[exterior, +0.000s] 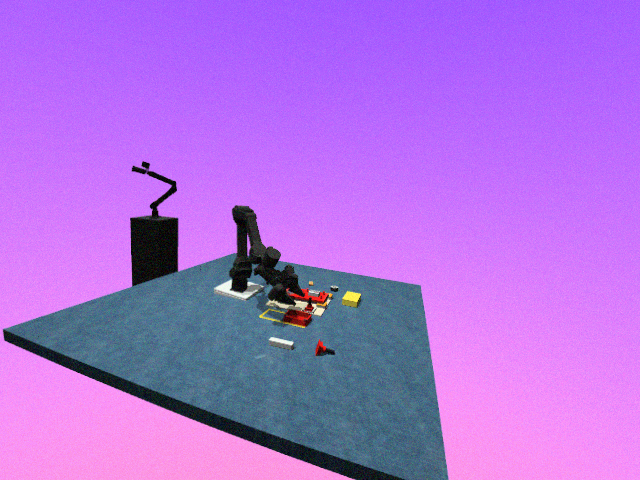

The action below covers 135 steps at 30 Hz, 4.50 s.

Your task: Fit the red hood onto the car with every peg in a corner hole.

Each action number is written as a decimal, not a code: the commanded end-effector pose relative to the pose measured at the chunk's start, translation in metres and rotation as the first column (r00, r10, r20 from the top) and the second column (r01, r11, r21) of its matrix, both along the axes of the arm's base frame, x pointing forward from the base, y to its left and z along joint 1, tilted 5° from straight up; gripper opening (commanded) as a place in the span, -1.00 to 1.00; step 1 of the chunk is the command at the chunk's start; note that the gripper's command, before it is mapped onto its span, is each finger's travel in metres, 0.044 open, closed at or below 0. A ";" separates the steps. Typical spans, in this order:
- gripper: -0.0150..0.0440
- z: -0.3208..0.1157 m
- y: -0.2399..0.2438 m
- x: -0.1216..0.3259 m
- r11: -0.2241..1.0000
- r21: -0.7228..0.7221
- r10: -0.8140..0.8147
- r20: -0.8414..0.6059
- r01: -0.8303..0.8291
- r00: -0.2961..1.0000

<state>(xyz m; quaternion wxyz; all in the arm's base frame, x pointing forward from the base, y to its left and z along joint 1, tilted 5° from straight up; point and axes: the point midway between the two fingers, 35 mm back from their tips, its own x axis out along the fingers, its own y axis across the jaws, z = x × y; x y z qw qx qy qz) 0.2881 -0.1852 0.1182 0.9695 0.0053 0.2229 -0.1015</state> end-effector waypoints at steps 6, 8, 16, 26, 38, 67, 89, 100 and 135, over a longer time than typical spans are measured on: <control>1.00 -0.005 -0.001 0.001 1.000 0.002 0.002 0.005 -0.002 1.000; 1.00 -0.006 -0.001 0.001 1.000 0.002 0.002 0.006 -0.002 1.000; 1.00 -0.010 -0.002 0.002 1.000 0.001 0.002 0.007 -0.002 1.000; 1.00 -0.016 -0.003 0.003 1.000 -0.001 0.002 0.009 -0.002 1.000; 1.00 -0.023 -0.004 0.004 1.000 -0.003 0.002 0.011 -0.002 1.000; 1.00 -0.040 -0.005 0.005 1.000 -0.008 0.002 0.015 -0.002 1.000; 1.00 -0.051 -0.006 0.006 1.000 -0.010 0.003 0.018 -0.002 1.000; 1.00 -0.057 -0.006 0.006 1.000 -0.010 0.003 0.018 -0.002 1.000; 0.58 -0.069 -0.007 0.007 1.000 -0.014 0.001 0.016 0.000 1.000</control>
